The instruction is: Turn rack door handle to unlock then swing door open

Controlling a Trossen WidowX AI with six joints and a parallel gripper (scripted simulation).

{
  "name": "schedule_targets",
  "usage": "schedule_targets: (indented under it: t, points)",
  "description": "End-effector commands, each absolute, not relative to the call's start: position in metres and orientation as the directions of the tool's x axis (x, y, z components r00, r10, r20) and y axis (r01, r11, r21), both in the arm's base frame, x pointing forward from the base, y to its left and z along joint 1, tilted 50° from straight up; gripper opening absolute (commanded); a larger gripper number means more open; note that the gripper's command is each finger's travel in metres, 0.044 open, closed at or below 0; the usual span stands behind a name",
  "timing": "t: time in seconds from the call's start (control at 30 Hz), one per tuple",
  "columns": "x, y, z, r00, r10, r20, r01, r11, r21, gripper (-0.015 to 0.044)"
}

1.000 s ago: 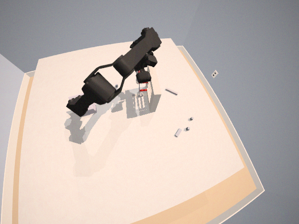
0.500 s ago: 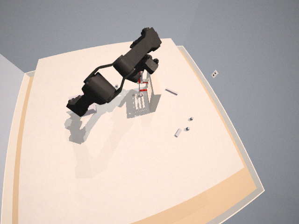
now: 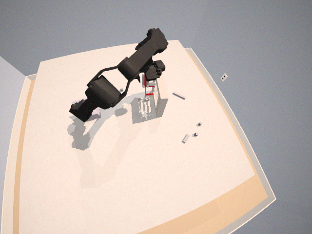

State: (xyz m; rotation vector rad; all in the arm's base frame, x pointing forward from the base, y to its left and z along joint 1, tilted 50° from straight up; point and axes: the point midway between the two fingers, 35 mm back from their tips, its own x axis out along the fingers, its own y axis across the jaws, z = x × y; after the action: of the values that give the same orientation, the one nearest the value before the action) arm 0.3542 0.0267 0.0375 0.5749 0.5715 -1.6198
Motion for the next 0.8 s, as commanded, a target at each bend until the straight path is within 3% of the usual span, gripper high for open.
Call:
schedule_targets:
  t: [0.0,0.17,0.47,0.77]
  points:
    - [0.3551,0.0245,0.0377,-0.112,-0.748,-0.655,0.959,-0.254,0.125,0.0284]
    - [0.3551,0.0245,0.0377,-0.112,-0.748,-0.654,0.882,-0.378,0.281,0.0284]
    - [0.3551,0.0245,0.0377,-0.112,-0.748,-0.654,0.878,-0.383,0.286,0.0284]
    - [0.3551,0.0245,0.0377,-0.112,-0.748,-0.654,0.878,-0.383,0.286,0.0224]
